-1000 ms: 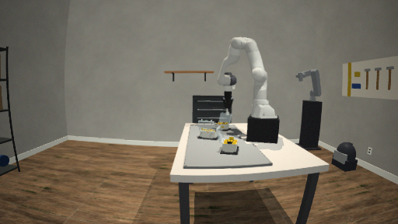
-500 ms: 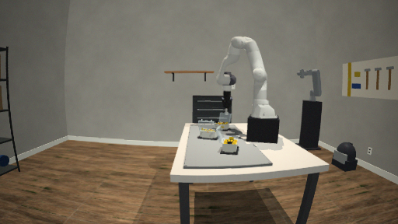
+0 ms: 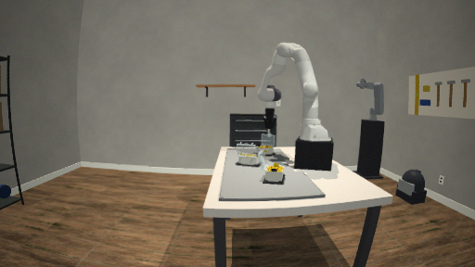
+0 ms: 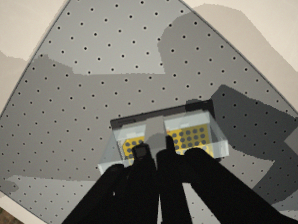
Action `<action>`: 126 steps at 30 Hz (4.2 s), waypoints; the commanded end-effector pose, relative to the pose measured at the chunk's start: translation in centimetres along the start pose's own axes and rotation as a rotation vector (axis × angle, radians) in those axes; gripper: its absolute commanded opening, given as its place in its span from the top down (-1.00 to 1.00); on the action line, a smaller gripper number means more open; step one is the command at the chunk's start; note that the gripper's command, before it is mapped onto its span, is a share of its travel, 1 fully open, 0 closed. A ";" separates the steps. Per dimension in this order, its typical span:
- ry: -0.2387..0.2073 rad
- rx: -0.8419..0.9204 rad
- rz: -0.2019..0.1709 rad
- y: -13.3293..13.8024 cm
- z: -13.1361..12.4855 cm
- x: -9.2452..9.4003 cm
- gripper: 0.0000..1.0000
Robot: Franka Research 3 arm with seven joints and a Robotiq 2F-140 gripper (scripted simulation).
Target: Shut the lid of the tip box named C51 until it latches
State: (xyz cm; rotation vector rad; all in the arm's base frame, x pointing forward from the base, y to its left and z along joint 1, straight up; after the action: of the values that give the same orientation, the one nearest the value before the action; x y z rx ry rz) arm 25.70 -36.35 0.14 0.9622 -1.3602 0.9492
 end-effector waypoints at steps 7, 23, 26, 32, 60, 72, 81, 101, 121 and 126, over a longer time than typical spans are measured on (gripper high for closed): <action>0.005 -0.019 0.001 -0.2 -0.9 0.2 1.00; 0.005 -0.019 0.001 -0.6 -2.7 0.4 1.00; 0.005 -0.019 0.001 -0.7 -3.1 0.5 1.00; 0.005 -0.019 0.001 -0.9 -3.9 0.6 1.00; 0.005 -0.019 0.001 -1.1 -4.6 1.1 1.00; 0.005 -0.019 0.001 -1.1 -4.6 3.1 1.00; 0.005 -0.019 0.001 -1.1 -4.6 4.9 1.00; 0.005 -0.019 0.001 -1.1 -4.6 6.2 1.00; 0.005 -0.019 0.001 -1.1 -4.6 6.2 1.00; 0.005 -0.019 0.001 -1.1 -4.6 6.2 1.00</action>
State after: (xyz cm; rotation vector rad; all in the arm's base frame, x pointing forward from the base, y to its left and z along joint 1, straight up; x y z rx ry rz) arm 28.31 -32.42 6.35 0.9445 -1.3646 0.9404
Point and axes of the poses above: the point where the finger pads meet when closed, its own x axis back along the fingers, its own y axis across the jaws, z = x × y, the point moved 1 cm from there along x, back along the fingers, and after that the axes turned 12 degrees about x, right-handed, at the moved point
